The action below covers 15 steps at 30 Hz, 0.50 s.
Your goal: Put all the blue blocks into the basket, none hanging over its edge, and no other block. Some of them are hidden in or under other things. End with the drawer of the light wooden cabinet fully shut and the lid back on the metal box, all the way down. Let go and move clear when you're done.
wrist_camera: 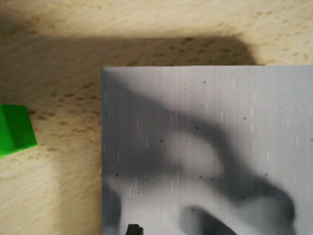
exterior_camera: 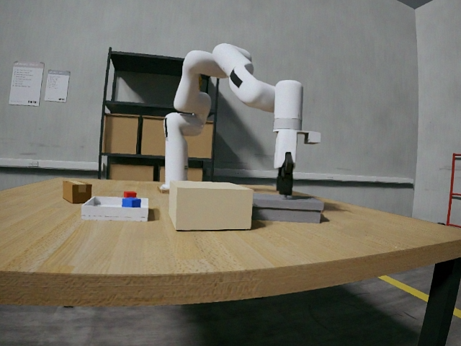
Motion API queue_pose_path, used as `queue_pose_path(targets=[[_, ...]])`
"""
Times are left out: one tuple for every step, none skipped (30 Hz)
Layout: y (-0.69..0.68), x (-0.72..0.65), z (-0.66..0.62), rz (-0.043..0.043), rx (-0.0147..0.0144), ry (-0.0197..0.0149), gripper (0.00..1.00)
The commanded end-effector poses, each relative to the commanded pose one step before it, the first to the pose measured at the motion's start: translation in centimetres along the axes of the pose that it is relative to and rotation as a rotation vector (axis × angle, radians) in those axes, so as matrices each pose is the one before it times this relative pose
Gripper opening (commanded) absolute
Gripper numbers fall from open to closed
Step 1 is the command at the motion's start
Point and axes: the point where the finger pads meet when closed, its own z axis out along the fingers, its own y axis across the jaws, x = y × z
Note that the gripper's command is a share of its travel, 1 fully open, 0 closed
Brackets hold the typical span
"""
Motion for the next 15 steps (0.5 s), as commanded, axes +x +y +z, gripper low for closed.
queue_pose_path(targets=[[0.116, 0.118, -0.244, 0.0001, -0.00361, 0.00386, 1.0], [0.0, 0.0, -0.018, 0.0, 0.0, 0.0, 1.0], [0.0, 0.0, -0.029, 0.0, 0.0, 0.0, 1.0], [0.0, 0.0, -0.042, 0.0, 0.0, 0.0, 1.0], [0.0, 0.0, -0.056, 0.0, 0.0, 0.0, 1.0], [0.0, 0.0, -0.072, 0.0, 0.0, 0.0, 1.0], [0.0, 0.0, -0.089, 0.0, 0.0, 0.0, 1.0], [0.0, 0.0, 0.0, 0.0, 0.0, 0.0, 1.0], [0.0, 0.0, 0.0, 0.0, 0.0, 0.0, 1.0], [0.0, 0.0, -0.107, 0.0, 0.0, 0.0, 1.0], [0.0, 0.0, -0.125, 0.0, 0.0, 0.0, 1.0], [0.0, 0.0, -0.143, 0.0, 0.0, 0.0, 1.0], [0.0, 0.0, -0.163, 0.0, 0.0, 0.0, 1.0], [0.0, 0.0, -0.181, 0.0, 0.0, 0.0, 1.0], [0.0, 0.0, -0.199, 0.0, 0.0, 0.0, 1.0]])
